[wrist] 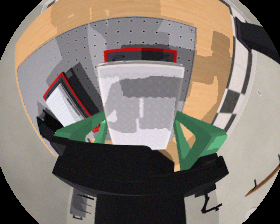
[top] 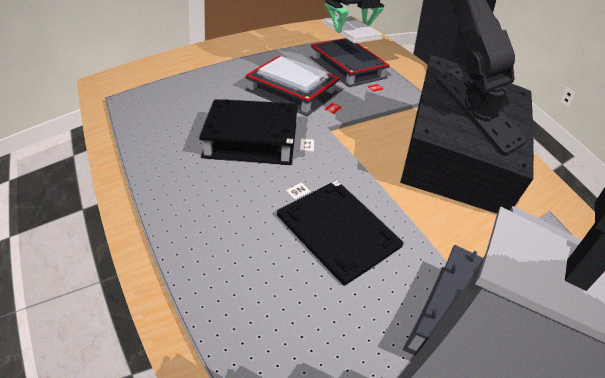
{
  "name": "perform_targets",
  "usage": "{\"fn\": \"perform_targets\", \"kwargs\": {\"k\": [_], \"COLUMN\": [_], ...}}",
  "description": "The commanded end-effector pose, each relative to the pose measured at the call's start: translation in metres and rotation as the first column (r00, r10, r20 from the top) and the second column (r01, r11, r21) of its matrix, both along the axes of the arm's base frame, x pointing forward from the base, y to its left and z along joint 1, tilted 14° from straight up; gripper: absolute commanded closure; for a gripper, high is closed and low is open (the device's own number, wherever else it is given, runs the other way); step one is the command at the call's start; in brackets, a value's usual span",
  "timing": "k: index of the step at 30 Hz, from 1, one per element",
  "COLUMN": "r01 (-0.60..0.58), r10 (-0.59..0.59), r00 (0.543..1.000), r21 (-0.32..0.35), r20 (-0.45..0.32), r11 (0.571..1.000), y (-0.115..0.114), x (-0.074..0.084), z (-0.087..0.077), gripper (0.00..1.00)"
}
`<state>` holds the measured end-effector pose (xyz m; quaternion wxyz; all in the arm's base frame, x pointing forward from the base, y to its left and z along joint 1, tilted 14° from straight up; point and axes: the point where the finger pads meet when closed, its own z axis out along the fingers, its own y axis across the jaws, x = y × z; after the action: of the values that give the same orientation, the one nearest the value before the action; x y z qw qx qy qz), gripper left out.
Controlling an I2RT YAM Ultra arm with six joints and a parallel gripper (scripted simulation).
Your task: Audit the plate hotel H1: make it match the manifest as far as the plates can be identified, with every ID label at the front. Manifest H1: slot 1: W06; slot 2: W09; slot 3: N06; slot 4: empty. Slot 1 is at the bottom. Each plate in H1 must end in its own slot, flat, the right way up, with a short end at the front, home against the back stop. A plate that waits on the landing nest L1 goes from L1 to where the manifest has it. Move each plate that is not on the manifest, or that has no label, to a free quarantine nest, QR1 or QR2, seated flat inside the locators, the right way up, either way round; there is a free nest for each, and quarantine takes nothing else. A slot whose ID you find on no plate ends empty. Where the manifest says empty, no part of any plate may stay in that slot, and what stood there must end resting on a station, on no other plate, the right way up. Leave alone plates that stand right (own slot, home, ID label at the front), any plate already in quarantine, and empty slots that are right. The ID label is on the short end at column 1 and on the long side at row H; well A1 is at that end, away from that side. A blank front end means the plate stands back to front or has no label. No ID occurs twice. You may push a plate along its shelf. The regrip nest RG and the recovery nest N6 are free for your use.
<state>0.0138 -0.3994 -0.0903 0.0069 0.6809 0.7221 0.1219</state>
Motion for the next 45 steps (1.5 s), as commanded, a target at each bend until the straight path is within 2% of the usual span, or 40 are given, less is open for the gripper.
{"fn": "perform_targets", "kwargs": {"k": [1, 3, 11, 15, 30, 31, 34, 36, 39, 45], "r01": [0.014, 0.015, 0.015, 0.015, 0.006, 0.007, 0.008, 0.006, 0.006, 0.007], "r10": [-0.014, -0.014, -0.015, -0.015, -0.005, -0.007, -0.008, -0.006, -0.006, -0.007], "r00": [1.0, 1.0, 1.0, 1.0, 1.0, 1.0, 1.0, 1.0, 1.0, 1.0], "r21": [-0.05, -0.031, -0.027, -0.041, -0.02, -0.043, -0.01, -0.005, -0.022, -0.007], "r20": [0.004, 0.005, 0.005, 0.004, 0.006, 0.005, 0.006, 0.006, 0.006, 0.006], "r11": [0.999, 0.999, 1.0, 0.999, 1.0, 0.999, 1.0, 1.0, 1.0, 1.0], "y": [-0.011, -0.004, -0.001, -0.007, 0.003, -0.007, 0.002, 0.006, 0.0, 0.007], "x": [-0.003, -0.003, -0.003, -0.004, 0.003, 0.002, 0.003, 0.004, 0.004, 0.005], "z": [0.012, 0.009, 0.009, 0.012, -0.003, -0.001, -0.012, -0.012, -0.012, -0.017], "gripper": [0.14, 0.14, 0.14, 0.14, 0.14, 0.14, 0.14, 0.14, 0.14, 0.14]}}
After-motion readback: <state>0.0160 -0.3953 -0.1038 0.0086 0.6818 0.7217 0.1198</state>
